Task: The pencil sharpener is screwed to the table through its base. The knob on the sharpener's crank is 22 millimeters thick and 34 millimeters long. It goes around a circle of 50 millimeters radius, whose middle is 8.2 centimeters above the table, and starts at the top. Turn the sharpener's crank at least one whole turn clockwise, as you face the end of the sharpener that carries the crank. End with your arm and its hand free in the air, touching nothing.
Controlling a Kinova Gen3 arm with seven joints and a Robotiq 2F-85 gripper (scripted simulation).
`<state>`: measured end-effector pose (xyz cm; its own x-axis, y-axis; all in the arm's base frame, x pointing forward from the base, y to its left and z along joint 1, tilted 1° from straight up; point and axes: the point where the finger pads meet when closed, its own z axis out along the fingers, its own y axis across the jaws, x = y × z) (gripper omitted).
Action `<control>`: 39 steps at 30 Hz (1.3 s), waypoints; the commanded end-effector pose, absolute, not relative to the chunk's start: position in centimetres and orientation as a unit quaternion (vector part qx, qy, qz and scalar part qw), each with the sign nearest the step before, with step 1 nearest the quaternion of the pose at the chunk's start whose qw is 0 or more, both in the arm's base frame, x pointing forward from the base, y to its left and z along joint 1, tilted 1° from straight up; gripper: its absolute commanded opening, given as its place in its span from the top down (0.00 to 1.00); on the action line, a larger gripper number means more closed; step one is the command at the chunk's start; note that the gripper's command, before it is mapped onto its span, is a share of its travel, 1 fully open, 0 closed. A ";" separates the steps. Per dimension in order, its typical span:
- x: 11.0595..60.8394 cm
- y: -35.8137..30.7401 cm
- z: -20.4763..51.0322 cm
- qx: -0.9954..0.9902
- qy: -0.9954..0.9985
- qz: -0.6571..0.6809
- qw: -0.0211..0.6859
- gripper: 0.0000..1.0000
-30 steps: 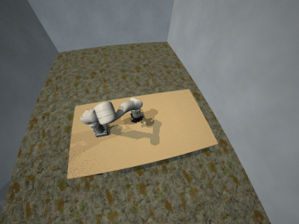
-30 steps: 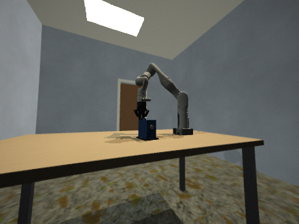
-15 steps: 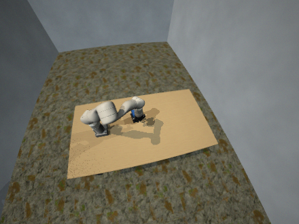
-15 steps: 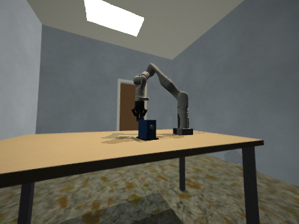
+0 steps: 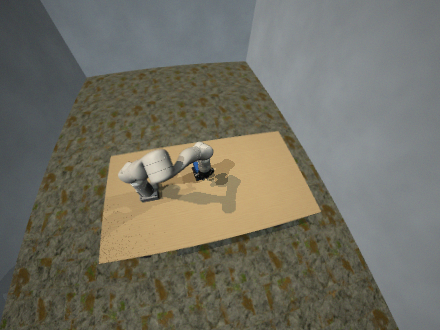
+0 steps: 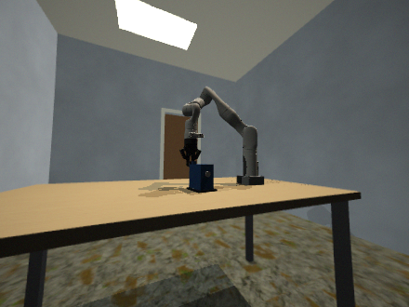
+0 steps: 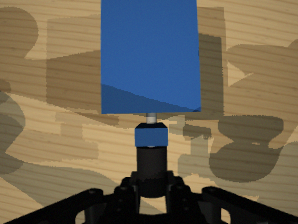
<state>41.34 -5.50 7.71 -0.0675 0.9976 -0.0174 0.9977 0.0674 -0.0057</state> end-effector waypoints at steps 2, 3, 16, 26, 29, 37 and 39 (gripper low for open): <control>41.4 -5.5 7.7 0.683 0.730 -0.008 0.005 1.00; 41.4 -5.5 7.7 0.683 0.730 -0.008 0.005 1.00; 41.4 -5.5 7.7 0.683 0.730 -0.008 0.005 1.00; 41.4 -5.5 7.7 0.683 0.730 -0.008 0.005 0.47; 41.4 -5.5 7.7 0.683 0.730 -0.008 0.005 0.47; 41.4 -5.5 7.7 0.683 0.730 -0.008 0.005 0.47; 41.4 -5.5 7.7 0.683 0.730 -0.008 0.005 0.47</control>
